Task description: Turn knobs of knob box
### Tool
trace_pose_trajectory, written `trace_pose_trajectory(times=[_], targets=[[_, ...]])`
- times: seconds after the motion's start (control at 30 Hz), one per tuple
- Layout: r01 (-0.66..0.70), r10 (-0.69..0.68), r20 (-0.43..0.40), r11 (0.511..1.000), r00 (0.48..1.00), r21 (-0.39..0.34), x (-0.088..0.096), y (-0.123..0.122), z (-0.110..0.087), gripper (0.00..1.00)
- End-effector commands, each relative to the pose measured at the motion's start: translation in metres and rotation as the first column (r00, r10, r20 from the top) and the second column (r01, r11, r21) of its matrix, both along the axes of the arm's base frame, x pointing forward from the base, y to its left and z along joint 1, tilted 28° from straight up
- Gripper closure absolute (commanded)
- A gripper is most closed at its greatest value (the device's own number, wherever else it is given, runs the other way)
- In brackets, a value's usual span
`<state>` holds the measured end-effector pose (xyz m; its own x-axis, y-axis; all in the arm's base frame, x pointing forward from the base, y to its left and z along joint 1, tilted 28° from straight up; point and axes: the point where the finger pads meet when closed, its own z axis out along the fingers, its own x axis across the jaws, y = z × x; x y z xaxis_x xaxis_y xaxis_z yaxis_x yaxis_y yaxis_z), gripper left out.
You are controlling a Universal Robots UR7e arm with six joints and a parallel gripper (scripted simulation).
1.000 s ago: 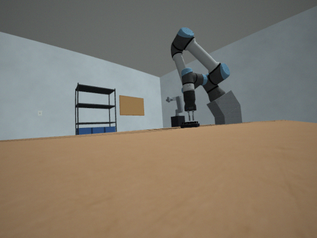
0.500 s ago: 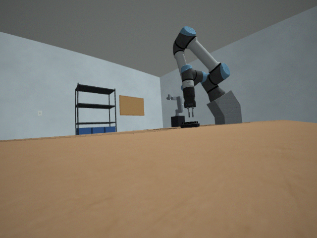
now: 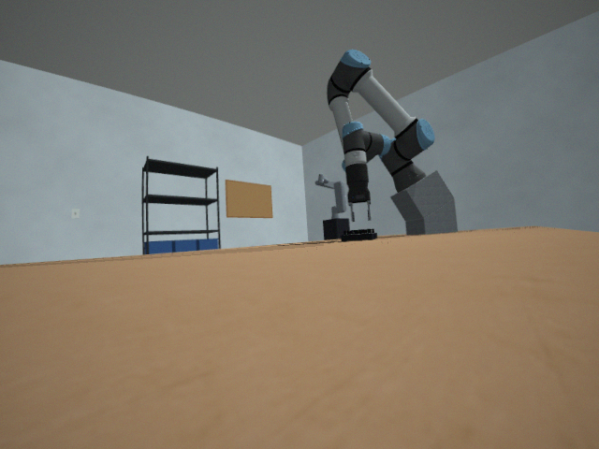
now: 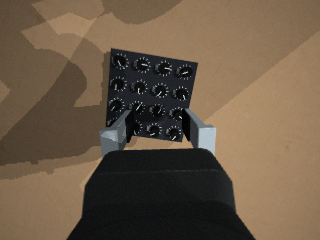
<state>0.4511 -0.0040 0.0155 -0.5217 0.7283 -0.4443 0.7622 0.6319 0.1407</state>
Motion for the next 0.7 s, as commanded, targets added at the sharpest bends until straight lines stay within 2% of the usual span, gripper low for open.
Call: trace_pose_trajectory(times=[0.0,0.43,0.67], targets=[[0.0,0.0,0.001,1.0,1.0,0.0,-0.001,0.001,0.003,0.0],[0.0,0.0,0.001,1.0,1.0,0.0,-0.011,0.008,0.026,0.0],[0.0,0.0,0.001,1.0,1.0,0.0,-0.021,0.015,0.05,0.0]])
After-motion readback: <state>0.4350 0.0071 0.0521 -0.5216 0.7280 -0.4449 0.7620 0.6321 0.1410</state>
